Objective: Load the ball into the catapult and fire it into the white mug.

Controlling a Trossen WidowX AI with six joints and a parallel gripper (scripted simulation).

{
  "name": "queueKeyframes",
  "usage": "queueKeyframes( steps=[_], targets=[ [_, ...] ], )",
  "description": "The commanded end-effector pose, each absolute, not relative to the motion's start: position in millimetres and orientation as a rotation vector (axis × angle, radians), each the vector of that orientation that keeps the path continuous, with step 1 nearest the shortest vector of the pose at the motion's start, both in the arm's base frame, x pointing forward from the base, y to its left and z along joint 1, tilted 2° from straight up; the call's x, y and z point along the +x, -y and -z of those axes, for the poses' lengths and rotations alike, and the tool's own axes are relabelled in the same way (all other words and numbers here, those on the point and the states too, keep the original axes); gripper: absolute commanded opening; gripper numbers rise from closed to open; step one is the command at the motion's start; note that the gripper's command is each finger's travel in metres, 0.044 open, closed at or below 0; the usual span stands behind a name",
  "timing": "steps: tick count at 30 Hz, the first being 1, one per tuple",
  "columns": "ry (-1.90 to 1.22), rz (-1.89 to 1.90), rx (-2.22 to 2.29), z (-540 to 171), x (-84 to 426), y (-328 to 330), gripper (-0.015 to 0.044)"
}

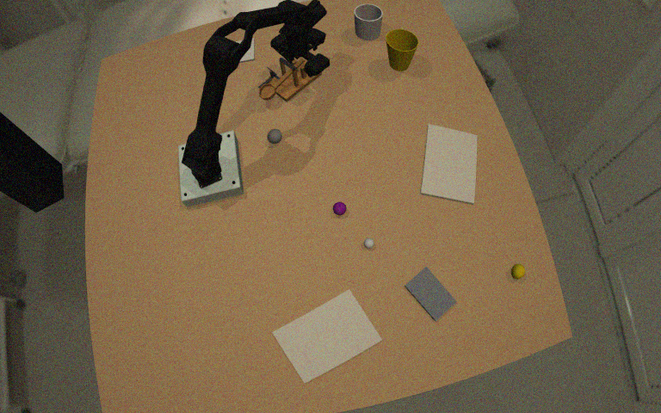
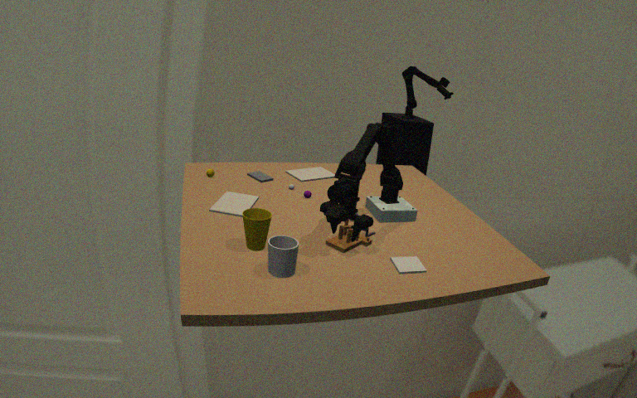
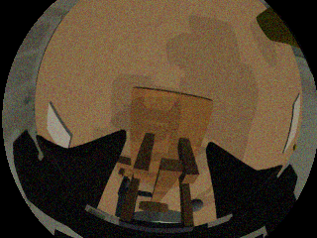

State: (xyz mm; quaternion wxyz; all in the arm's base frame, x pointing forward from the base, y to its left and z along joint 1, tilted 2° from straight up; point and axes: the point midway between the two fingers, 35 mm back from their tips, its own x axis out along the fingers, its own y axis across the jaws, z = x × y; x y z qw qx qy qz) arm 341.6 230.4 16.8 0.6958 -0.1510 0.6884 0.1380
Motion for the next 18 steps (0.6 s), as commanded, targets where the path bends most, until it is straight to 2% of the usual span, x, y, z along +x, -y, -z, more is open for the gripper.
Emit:
queueKeyframes(
  steps=[1, 7, 13, 17, 18],
  targets=[
    [-1.535, -0.308, -0.336, -18, 342, -231, 0.0309],
    [-1.535, -0.308, -0.336, -18, 342, -231, 0.0151],
    [-1.535, -0.308, -0.336, -18, 342, -231, 0.0111],
    [-1.536, -0.309, -0.336, -56, 342, -232, 0.0006],
    [-1.536, -0.309, -0.337, -64, 341, -232, 0.0]
  ],
)
